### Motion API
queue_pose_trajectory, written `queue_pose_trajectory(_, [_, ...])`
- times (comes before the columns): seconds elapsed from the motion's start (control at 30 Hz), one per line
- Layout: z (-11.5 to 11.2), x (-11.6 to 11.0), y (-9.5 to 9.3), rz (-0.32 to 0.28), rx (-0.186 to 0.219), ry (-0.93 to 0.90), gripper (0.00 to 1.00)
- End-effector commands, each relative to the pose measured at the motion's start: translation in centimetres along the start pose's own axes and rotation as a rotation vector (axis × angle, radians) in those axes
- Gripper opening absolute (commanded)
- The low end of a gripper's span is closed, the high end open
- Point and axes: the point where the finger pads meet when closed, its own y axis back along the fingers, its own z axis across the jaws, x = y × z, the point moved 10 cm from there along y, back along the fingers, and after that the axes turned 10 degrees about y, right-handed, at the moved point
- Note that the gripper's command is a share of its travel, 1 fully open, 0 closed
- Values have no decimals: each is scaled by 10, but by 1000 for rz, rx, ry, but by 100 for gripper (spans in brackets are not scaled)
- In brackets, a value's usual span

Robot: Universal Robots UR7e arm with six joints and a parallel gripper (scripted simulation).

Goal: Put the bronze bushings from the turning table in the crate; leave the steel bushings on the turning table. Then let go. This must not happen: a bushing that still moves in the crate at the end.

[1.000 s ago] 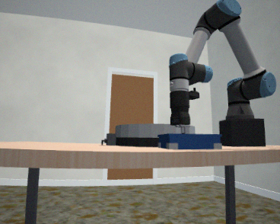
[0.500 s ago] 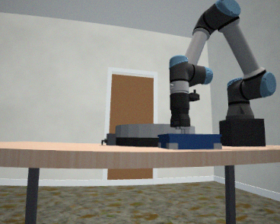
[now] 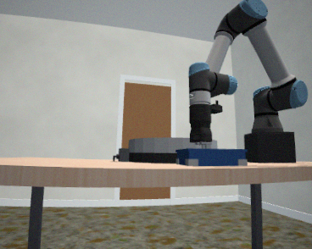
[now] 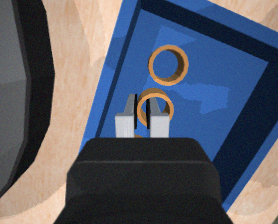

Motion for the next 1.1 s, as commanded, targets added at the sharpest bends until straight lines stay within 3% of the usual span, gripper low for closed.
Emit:
queue_pose_trajectory(0.0, [0,0,0,-2,0,0,0])
queue_pose_trajectory(0.27, [0,0,0,-2,0,0,0])
queue_pose_trajectory(0.3, [0,0,0,-2,0,0,42])
queue_pose_trajectory(1.07, [0,0,0,-2,0,0,42])
